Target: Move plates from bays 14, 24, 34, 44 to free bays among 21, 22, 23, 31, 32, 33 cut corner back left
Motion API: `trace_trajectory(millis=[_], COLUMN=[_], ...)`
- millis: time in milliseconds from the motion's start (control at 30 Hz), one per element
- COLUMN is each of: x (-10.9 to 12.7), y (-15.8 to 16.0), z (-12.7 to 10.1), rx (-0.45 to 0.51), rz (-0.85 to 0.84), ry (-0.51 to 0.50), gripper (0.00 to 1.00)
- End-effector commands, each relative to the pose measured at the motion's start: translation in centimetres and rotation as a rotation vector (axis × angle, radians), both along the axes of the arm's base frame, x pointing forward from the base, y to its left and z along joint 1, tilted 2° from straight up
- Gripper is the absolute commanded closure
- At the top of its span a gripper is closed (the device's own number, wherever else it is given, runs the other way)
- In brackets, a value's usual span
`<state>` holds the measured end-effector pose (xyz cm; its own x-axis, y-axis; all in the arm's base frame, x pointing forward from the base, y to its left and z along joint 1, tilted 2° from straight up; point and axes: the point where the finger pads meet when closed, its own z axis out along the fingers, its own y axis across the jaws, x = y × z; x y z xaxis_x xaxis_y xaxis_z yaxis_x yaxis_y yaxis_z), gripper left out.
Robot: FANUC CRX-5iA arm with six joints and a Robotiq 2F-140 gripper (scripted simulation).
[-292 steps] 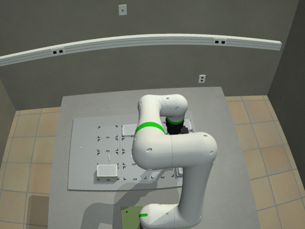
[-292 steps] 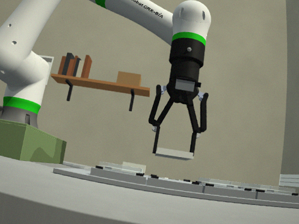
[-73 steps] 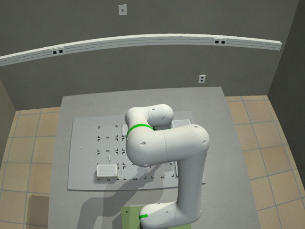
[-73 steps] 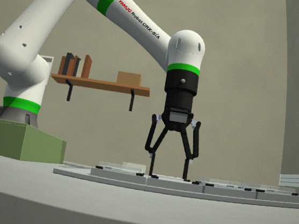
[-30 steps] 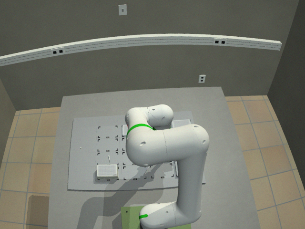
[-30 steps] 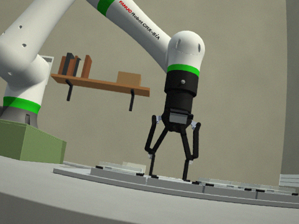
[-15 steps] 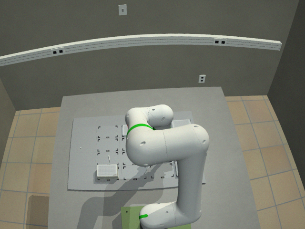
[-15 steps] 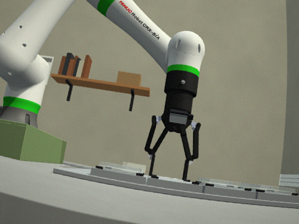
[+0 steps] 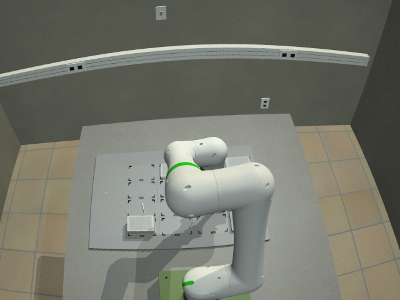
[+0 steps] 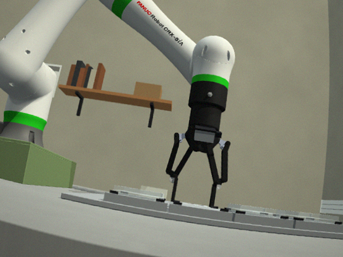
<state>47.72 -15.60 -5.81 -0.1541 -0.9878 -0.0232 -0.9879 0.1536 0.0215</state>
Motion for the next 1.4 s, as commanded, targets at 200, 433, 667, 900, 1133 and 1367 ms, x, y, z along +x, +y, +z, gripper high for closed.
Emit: trace_trajectory(millis=[200, 433, 667, 900, 1133, 1367], x=[0.08, 0.08, 0.08, 0.08, 0.08, 0.09], y=[-0.03, -0.03, -0.03, -0.03, -0.03, -0.04], z=[0.09, 0.09, 0.09, 0.09, 0.09, 0.61], rx=[-0.001, -0.001, -0.001, -0.001, -0.001, -0.001], rz=[0.000, 0.000, 0.000, 0.000, 0.000, 0.000], ry=[-0.002, -0.002, -0.002, -0.002, -0.002, -0.002], gripper=[0.90, 0.30, 0.30, 0.30, 0.30, 0.30])
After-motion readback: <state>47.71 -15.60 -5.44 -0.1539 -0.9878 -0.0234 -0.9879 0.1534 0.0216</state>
